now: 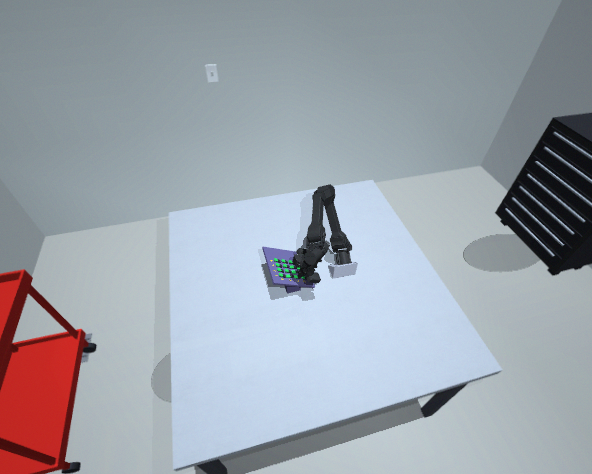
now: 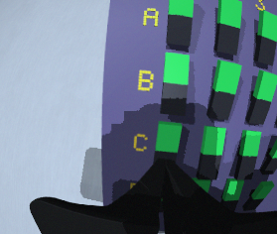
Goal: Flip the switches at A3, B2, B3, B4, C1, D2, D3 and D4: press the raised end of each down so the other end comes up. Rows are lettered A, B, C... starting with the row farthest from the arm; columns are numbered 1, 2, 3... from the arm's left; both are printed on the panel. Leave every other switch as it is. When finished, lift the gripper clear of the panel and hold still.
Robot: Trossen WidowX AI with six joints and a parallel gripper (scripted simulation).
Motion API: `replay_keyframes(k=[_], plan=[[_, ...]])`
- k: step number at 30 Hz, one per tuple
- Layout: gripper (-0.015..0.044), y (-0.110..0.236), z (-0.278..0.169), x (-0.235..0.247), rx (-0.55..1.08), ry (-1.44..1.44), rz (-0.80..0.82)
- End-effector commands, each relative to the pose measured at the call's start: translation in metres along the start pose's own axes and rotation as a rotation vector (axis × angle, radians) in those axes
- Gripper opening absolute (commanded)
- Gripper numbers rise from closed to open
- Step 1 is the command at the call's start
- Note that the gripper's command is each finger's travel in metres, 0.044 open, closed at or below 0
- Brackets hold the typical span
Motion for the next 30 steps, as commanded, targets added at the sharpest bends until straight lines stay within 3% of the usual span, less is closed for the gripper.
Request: replay_keyframes(k=[1,6,12,25,30], plan=[[0.0000,-0.001,0.000,0.000,-0.003,0.005,-0.004],[0.0000,0.007,0.001,0.001,0.004,0.001,0.003],[0.0000,0.064,0.004,0.001,0.025,0.007,-0.003],[0.0000,0.065,-0.035,-0.031,0.027,0.009,-0.004],[0.0000,0.032,-0.038,-0.031,0.001,0.009,-0.003]])
Point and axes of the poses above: the point midway between the two fingers, 35 mm back from their tips, its own y axis back along the fingers, its own x axis across the jaws, z = x × y, the point moved 8 cm from there along y, back along the fingers, and after that the axes turned 2 degrees about -y, right-handed, at the moved point
